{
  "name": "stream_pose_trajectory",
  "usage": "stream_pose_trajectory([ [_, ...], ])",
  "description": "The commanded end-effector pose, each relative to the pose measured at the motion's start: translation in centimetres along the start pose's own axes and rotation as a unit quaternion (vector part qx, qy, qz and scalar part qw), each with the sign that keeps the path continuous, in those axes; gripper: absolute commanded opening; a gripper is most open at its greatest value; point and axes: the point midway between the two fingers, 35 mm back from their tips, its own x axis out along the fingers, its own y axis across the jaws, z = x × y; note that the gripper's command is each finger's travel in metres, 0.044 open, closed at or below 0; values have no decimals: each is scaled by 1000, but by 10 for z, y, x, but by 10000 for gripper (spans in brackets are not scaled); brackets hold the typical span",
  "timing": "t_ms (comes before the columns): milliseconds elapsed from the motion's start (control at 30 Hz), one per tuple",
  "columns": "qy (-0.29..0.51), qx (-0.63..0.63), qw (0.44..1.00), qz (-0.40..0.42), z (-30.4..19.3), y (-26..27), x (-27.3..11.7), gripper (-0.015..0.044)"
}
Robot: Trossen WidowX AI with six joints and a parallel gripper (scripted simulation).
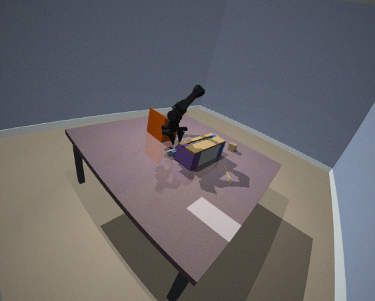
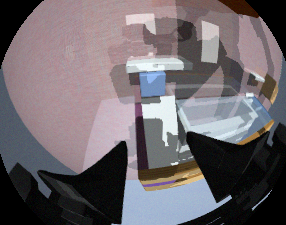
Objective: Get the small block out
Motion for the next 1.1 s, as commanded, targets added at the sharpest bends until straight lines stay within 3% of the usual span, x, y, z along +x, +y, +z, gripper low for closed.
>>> stream_pose_trajectory([
  [0, -2, 8, 1000, -8, 18, -7, 27, 285],
  [1067, -2, 8, 1000, -8, 36, -7, 70, 285],
])
